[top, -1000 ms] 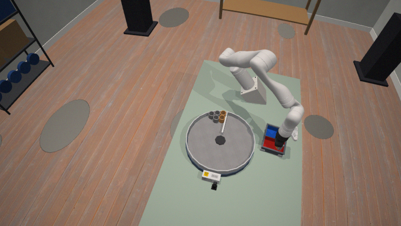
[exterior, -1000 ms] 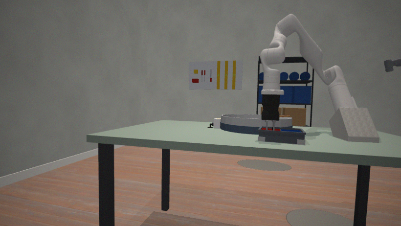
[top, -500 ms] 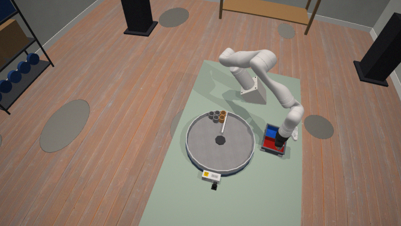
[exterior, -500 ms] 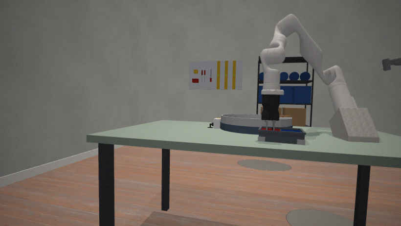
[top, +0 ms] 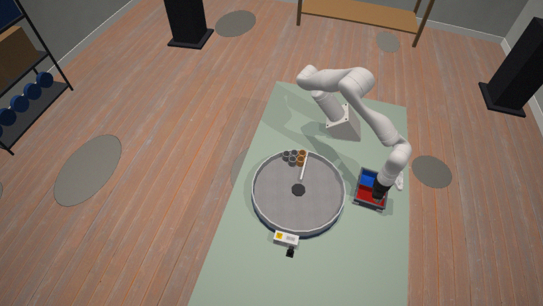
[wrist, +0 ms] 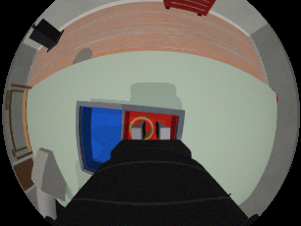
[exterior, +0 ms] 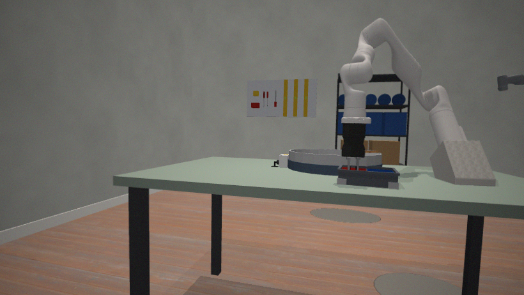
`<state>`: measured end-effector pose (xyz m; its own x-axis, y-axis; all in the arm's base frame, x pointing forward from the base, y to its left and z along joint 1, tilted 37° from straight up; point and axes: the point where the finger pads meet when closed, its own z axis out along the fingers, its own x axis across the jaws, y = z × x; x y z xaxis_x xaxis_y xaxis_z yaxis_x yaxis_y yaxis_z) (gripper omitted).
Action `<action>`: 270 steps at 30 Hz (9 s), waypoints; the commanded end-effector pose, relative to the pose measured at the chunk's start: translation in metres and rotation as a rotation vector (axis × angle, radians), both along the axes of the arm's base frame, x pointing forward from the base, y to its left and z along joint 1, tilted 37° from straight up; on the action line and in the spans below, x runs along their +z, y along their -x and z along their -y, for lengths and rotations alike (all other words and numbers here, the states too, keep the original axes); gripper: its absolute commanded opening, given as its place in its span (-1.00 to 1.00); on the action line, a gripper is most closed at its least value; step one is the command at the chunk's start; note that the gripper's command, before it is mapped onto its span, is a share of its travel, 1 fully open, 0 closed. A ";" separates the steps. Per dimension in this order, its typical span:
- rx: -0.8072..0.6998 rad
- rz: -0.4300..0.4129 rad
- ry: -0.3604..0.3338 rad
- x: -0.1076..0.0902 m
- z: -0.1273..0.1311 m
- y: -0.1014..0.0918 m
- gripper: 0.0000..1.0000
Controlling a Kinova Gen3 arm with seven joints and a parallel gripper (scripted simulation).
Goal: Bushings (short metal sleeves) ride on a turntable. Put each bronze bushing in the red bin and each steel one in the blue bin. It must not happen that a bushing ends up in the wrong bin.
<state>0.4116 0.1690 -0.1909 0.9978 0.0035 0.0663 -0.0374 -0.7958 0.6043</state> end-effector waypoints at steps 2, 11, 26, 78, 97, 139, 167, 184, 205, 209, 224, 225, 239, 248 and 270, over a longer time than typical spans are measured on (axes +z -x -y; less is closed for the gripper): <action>0.001 0.001 -0.002 0.001 -0.001 0.000 -0.05; 0.001 0.001 -0.002 0.004 -0.004 0.001 -0.05; 0.001 0.001 -0.002 0.007 -0.006 0.001 -0.05; 0.001 0.001 -0.002 0.018 -0.015 0.002 -0.05; 0.001 0.001 -0.002 0.023 -0.019 0.002 -0.05; 0.001 0.001 -0.001 0.101 -0.078 0.008 -0.05; 0.001 0.001 -0.001 0.101 -0.078 0.008 -0.05; 0.001 0.001 -0.001 0.101 -0.078 0.008 -0.05; 0.001 0.001 -0.001 0.132 -0.034 0.018 -0.10; 0.001 0.001 -0.001 0.157 0.001 0.025 -0.10; 0.001 0.001 -0.001 0.201 0.062 0.039 -0.10; 0.001 0.001 -0.002 0.207 0.071 0.041 -0.10; 0.001 0.001 -0.002 0.256 0.142 0.056 -0.10; 0.001 0.001 -0.002 0.288 0.185 0.066 -0.10; 0.001 0.001 -0.002 0.350 0.273 0.085 -0.10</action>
